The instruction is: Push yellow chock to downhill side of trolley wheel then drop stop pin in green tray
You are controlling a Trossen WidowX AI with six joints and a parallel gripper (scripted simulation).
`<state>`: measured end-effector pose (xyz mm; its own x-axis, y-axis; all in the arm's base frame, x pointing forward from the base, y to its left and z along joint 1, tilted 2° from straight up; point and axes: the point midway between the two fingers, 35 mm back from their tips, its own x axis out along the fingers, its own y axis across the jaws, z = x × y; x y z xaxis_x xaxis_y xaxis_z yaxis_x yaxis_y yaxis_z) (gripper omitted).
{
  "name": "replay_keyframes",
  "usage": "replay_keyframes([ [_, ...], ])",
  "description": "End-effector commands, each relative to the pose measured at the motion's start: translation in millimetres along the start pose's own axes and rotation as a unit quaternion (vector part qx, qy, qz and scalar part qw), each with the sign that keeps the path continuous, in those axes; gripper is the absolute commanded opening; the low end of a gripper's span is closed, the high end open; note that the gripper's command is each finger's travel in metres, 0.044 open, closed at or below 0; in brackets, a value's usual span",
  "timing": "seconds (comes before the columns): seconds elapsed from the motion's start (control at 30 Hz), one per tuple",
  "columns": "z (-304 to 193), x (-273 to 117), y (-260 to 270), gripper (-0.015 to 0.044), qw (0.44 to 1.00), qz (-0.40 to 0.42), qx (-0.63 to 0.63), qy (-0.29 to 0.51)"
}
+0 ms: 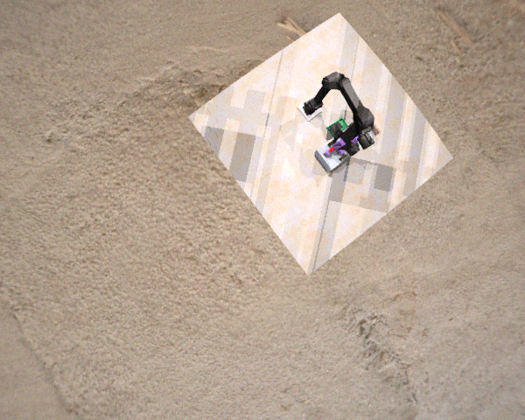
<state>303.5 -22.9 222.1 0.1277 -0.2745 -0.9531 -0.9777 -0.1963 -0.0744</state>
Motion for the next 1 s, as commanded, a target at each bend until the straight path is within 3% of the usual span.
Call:
replay_keyframes([
  [0.0, -1, 7, 1, 0.0190, 1.000, 0.003, -0.002, 0.002],
  [0.97, -1, 44, 0, 0.0190, 1.000, 0.003, -0.002, 0.003],
])
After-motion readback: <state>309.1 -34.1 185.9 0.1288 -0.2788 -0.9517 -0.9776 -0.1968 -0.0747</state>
